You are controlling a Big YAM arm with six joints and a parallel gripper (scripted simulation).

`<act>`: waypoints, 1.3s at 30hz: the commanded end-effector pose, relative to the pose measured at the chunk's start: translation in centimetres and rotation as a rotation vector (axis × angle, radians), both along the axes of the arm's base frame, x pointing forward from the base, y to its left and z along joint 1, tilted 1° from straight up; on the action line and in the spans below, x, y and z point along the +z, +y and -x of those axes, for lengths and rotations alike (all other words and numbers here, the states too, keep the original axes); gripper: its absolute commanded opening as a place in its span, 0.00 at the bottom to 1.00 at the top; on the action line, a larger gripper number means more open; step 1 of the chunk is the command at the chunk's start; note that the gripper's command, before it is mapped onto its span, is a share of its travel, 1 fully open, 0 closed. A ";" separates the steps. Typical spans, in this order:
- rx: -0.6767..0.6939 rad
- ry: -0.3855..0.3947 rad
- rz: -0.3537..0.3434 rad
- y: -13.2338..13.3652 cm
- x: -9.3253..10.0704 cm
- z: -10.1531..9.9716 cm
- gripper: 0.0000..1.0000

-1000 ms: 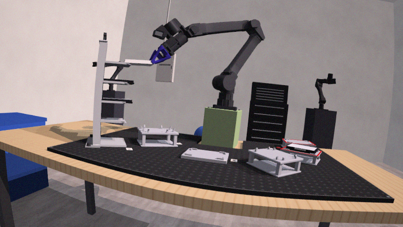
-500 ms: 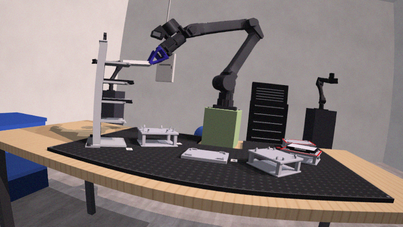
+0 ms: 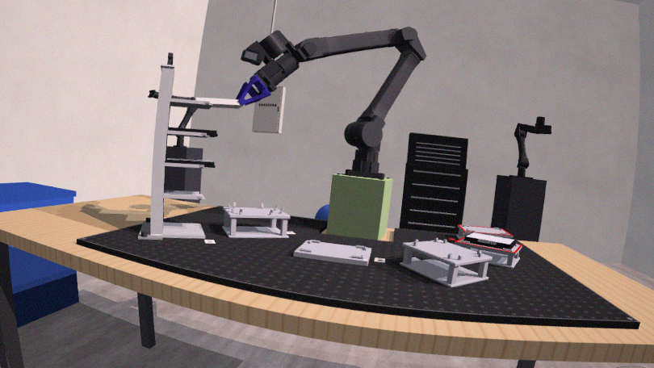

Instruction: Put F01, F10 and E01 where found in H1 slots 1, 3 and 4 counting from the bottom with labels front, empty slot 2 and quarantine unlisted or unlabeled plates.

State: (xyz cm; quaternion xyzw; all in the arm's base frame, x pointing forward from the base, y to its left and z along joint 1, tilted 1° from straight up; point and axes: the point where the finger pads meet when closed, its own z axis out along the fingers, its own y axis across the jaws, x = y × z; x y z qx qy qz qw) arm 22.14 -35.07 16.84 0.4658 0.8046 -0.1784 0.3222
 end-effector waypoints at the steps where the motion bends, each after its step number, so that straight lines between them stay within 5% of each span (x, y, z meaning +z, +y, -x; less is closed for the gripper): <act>1: 0.002 -0.052 0.094 -2.9 4.7 -1.4 0.86; 39: 0.001 -0.052 0.094 -3.7 4.3 -1.8 0.86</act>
